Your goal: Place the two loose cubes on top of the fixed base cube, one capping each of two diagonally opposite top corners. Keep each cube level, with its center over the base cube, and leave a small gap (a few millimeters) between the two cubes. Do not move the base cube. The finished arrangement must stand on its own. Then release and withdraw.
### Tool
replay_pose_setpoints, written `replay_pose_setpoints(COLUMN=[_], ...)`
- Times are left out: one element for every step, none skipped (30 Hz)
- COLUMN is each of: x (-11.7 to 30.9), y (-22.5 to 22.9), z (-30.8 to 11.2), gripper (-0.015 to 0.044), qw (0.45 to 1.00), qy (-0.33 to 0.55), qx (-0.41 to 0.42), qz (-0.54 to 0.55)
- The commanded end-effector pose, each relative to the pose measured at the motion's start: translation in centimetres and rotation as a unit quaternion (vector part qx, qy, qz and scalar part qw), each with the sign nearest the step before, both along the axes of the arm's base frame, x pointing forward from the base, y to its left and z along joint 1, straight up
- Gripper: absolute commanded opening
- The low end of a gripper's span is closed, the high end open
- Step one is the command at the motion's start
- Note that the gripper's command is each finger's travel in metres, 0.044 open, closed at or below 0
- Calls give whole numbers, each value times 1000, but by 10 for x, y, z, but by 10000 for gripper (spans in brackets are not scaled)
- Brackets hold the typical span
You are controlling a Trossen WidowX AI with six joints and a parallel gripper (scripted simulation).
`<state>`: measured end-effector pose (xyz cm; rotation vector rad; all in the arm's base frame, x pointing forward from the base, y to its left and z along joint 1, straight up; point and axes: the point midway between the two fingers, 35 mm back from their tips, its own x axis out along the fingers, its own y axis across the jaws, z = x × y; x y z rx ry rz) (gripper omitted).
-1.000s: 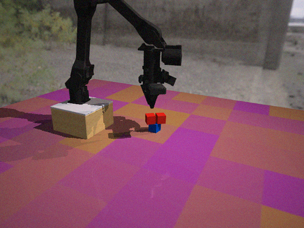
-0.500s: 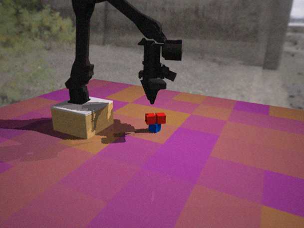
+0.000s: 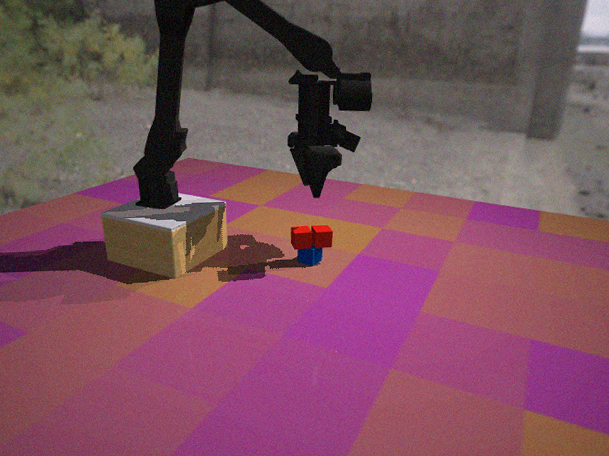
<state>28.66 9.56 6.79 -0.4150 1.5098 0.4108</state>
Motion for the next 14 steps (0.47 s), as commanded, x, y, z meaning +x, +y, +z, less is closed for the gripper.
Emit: replay_pose_setpoints(x=[-13, -16, -17, -17, -17, -17, -17, -17, -17, -17, -17, -17, -17, -17], y=[60, 67, 70, 70, 70, 70, 70, 70, 70, 70, 70, 70, 70, 70], z=[2, 2, 2, 2, 2, 2, 2, 2, 2, 2, 2, 2, 2, 2], gripper=[400, 400, 400, 400, 400, 400, 400, 400, 400, 400, 400, 400, 400, 400], qw=[1000, 1000, 1000, 1000, 1000, 1000, 1000, 1000, 1000, 1000, 1000, 1000, 1000, 1000], qy=[1, 2, 2, 2, 2, 2, 2, 2, 2, 2, 2, 2, 2, 2], qx=[2, 2, 3, 3, 3, 3, 3, 3, 3, 3, 3, 3, 3, 3], qz=[2, 2, 2, 2, 2, 2, 2, 2, 2, 2, 2, 2, 2, 2])
